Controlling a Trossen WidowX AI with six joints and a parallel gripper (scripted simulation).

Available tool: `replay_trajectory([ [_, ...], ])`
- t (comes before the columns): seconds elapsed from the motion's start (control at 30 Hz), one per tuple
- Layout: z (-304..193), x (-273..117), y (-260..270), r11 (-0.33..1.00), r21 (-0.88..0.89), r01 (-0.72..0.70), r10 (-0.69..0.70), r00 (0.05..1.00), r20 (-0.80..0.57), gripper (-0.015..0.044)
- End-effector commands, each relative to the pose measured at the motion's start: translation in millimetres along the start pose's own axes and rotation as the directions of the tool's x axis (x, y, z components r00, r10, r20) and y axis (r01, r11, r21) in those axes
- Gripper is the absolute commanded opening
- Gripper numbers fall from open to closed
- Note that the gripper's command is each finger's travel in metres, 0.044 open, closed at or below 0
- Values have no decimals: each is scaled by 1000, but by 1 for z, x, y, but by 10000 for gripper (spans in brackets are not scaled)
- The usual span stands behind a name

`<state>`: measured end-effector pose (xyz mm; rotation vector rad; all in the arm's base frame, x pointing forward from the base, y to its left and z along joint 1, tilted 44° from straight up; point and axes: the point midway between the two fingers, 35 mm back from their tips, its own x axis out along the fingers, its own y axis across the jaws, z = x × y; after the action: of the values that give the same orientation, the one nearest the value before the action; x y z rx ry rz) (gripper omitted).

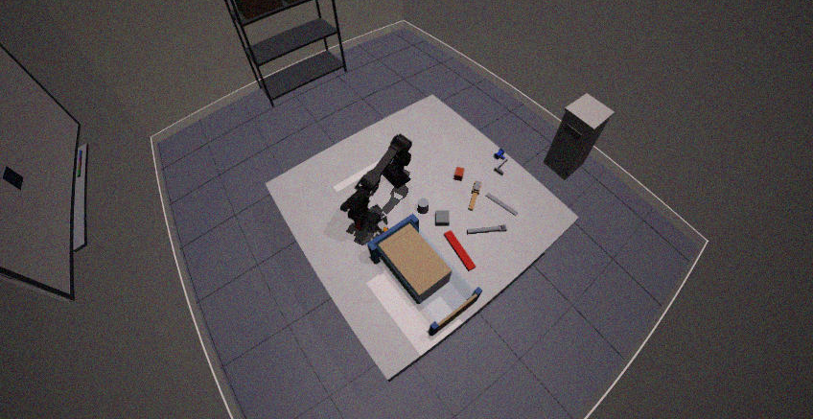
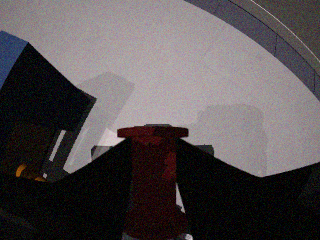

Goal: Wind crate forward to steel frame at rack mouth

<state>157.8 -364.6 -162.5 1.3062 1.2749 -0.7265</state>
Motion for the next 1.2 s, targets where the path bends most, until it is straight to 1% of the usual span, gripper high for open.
replay_trajectory([
  [0.0, -10, 7, 32, 999, -27, -47, 46, 998, -40, 0],
  [1.17, -14, 5, 47, 998, -27, -49, 48, 998, -41, 0],
])
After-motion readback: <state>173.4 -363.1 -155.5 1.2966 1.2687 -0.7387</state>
